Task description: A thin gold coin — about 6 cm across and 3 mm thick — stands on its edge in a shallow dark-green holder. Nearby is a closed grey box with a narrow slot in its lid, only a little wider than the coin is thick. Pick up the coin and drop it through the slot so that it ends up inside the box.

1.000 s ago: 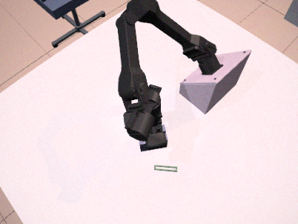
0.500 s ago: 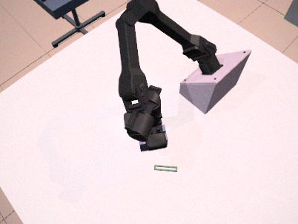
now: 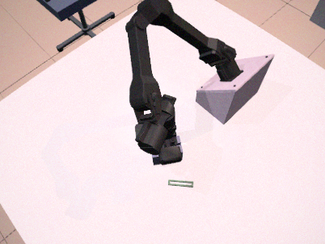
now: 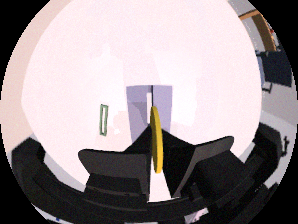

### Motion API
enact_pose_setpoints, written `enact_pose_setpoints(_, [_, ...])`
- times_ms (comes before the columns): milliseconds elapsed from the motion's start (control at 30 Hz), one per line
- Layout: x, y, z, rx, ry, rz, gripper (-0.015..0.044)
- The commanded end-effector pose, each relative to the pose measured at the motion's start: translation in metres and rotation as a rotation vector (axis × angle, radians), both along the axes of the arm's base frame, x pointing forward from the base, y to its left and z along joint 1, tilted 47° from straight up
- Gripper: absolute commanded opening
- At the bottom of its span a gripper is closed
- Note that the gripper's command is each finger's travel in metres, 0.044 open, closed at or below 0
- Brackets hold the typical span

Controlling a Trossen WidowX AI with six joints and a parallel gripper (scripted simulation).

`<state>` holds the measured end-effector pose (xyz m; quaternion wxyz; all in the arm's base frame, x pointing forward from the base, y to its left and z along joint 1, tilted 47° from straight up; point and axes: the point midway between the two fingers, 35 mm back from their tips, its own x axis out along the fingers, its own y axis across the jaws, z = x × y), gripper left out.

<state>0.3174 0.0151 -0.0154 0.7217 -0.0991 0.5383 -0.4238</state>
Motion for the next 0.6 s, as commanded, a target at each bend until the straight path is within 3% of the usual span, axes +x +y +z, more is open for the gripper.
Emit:
enact_pose_setpoints(0, [0.0003, -0.0016, -0.0019, -0.005, 0.002, 0.004, 0.0])
enact_pose_setpoints(433, [0.0004, -0.0057, -0.0057, -0.005, 0.002, 0.004, 0.0])
enact_pose_setpoints(567, [0.0004, -0.0043, -0.0043, 0.0, 0.0, 0.0, 0.0105])
